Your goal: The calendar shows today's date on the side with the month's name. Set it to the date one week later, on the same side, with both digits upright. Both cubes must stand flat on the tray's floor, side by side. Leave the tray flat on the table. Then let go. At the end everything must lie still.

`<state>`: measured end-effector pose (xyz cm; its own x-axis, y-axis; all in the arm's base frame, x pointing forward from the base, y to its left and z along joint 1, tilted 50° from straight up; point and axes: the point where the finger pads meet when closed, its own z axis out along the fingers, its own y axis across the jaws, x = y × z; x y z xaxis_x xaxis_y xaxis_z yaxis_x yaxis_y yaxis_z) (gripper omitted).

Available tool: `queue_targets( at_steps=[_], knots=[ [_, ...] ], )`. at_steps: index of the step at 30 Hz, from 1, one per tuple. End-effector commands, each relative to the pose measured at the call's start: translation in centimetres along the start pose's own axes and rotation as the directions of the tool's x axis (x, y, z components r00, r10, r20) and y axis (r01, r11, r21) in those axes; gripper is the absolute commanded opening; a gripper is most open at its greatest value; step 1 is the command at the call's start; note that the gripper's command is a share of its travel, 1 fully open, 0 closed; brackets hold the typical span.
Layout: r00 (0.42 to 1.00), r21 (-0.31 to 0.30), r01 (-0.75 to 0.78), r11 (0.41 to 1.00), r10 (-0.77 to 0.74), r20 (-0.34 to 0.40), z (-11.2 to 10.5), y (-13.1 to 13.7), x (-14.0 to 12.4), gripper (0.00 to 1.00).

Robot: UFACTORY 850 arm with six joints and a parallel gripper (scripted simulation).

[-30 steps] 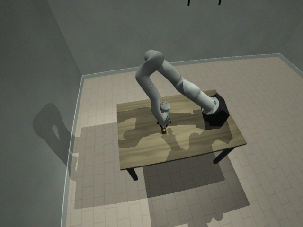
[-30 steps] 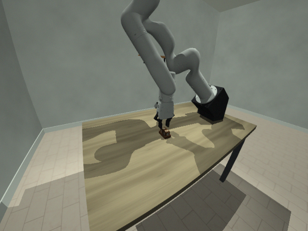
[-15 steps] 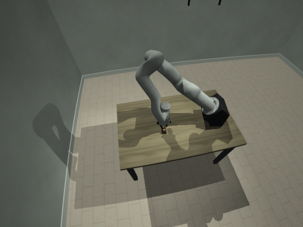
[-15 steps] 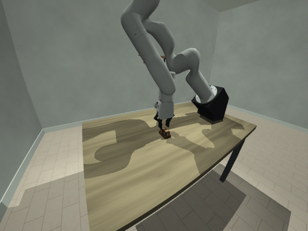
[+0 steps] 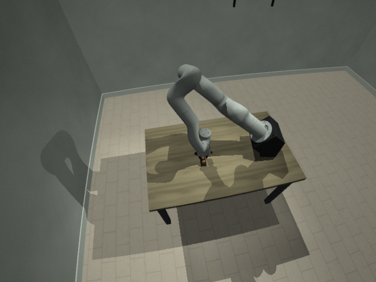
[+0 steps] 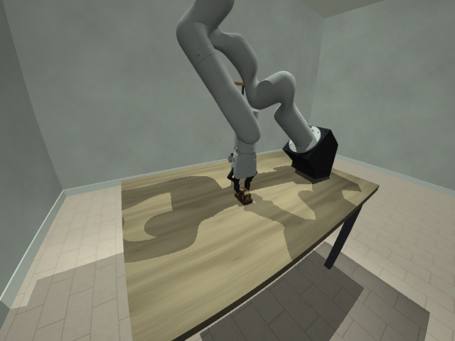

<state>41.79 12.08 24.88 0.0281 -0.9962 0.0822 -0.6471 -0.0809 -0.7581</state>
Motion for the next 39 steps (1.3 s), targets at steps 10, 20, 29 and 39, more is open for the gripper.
queue_targets(
  at_steps=[10,20,29,39],
  knots=[
    [1.0,0.001,0.0,1.0,0.0,0.001,1.6,0.0,0.0,0.49],
    [1.0,0.001,0.0,1.0,0.0,0.001,1.7,0.0,0.0,0.49],
    [1.0,0.001,0.0,1.0,0.0,0.001,1.7,0.0,0.0,0.49],
    [1.0,0.001,0.0,1.0,0.0,0.001,1.7,0.0,0.0,0.49]
  ],
)
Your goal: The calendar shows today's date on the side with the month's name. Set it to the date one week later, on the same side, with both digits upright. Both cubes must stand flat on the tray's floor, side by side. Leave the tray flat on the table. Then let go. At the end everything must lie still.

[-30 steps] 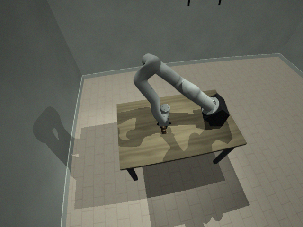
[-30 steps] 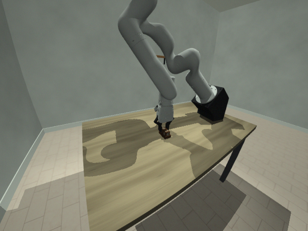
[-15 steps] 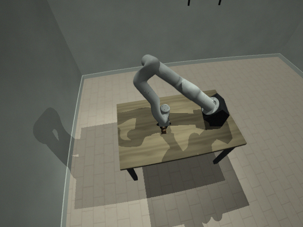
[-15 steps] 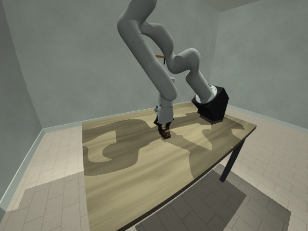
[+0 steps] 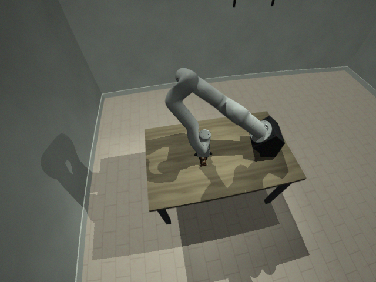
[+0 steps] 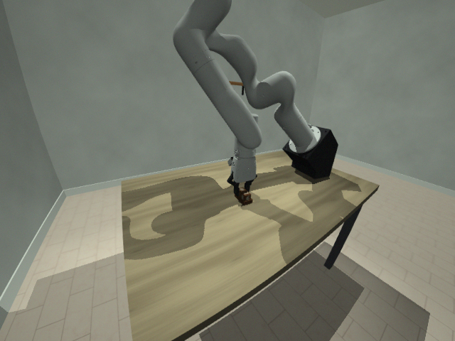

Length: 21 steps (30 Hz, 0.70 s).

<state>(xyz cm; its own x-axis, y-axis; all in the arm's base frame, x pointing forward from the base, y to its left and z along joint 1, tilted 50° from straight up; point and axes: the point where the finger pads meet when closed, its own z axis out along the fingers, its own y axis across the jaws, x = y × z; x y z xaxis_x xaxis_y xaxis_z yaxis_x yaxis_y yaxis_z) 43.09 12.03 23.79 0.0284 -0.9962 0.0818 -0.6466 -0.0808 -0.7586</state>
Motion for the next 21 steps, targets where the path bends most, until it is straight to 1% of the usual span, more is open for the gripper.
queue_targets(
  at_steps=[1,10,11,21],
  knots=[
    [1.0,0.001,0.0,1.0,0.0,0.0,-0.01,-0.02,-0.01,0.49],
    [1.0,0.001,0.0,1.0,0.0,0.0,-0.01,-0.02,-0.01,0.49],
    [1.0,0.001,0.0,1.0,0.0,0.0,-0.01,-0.02,-0.01,0.29],
    [1.0,0.001,0.0,1.0,0.0,0.0,-0.01,-0.02,-0.01,0.29]
  ],
)
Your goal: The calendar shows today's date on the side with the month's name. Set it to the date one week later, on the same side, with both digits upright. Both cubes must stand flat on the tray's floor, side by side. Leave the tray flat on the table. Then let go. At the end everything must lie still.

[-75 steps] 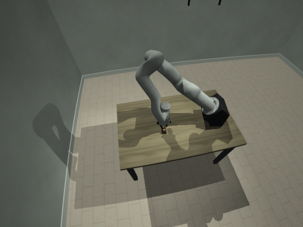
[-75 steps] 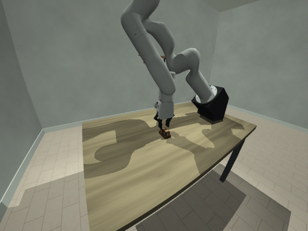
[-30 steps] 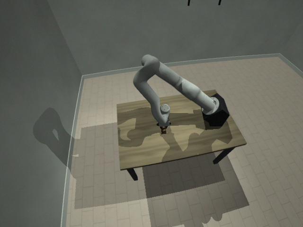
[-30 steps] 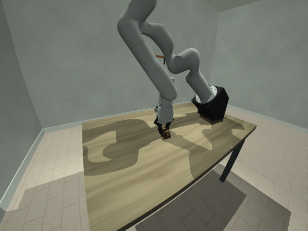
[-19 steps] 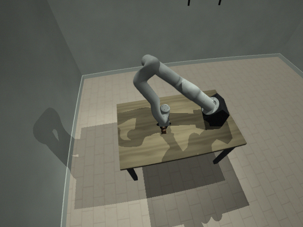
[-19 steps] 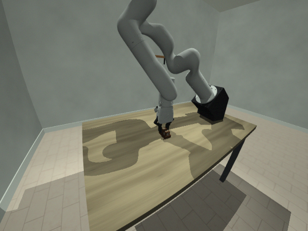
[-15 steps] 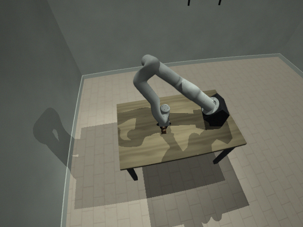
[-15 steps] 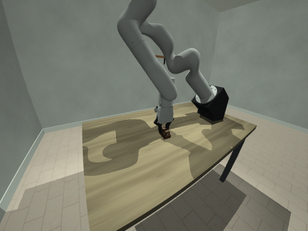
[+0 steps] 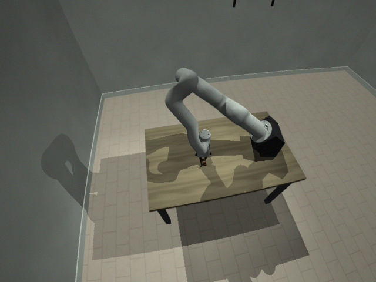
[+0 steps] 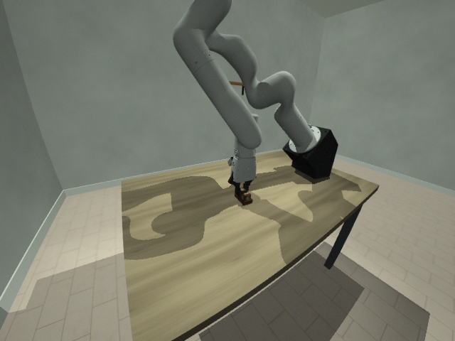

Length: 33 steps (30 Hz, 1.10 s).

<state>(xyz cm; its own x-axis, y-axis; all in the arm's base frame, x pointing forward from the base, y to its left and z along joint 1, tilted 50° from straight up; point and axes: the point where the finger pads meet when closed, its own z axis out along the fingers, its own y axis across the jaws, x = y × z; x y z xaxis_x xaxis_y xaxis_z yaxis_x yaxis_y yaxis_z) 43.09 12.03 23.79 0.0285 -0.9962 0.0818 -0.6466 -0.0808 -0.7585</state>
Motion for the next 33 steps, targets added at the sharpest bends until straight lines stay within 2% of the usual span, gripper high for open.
queue_targets(
  at_steps=[1,27,33],
  knots=[
    [1.0,0.001,0.0,1.0,0.0,0.0,0.0,0.0,0.0,0.29],
    [1.0,0.001,0.0,1.0,0.0,0.0,-0.1,0.0,0.0,0.29],
    [1.0,0.001,0.0,1.0,0.0,0.0,-1.9,0.0,0.0,0.29]
  ],
)
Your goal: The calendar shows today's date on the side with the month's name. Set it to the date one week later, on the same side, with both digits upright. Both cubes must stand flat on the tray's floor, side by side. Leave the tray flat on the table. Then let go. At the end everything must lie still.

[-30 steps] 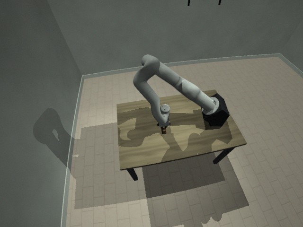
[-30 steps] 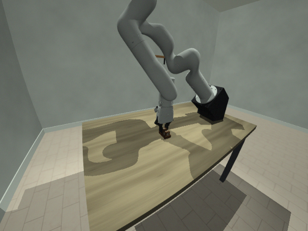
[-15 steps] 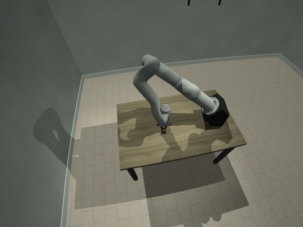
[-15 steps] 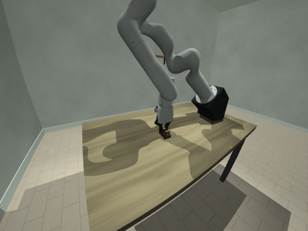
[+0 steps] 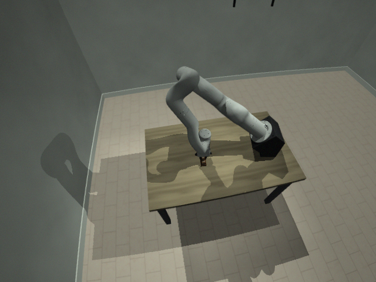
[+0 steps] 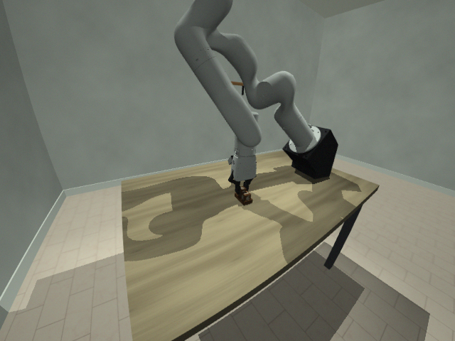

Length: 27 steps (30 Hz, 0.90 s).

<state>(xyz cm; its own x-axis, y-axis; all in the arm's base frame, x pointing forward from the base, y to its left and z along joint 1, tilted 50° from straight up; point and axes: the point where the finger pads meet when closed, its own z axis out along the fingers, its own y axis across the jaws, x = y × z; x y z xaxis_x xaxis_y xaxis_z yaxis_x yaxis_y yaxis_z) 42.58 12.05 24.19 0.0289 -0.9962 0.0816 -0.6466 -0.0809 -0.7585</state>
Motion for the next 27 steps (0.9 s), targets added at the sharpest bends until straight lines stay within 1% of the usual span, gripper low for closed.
queue_targets(
  at_steps=[1,8,10,16,20,27],
  knots=[
    [1.0,0.001,0.0,1.0,0.0,0.0,-1.8,0.0,0.0,0.29],
    [1.0,0.001,0.0,1.0,0.0,0.0,-6.1,0.0,0.0,0.29],
    [1.0,0.001,0.0,1.0,0.0,0.0,-6.1,0.0,0.0,0.29],
    [1.0,0.001,0.0,1.0,0.0,0.0,-8.6,0.0,0.0,0.29],
    [1.0,0.001,0.0,1.0,0.0,0.0,-9.3,0.0,0.0,0.29],
    [1.0,0.001,0.0,1.0,0.0,0.0,-9.4,0.0,0.0,0.29]
  ],
)
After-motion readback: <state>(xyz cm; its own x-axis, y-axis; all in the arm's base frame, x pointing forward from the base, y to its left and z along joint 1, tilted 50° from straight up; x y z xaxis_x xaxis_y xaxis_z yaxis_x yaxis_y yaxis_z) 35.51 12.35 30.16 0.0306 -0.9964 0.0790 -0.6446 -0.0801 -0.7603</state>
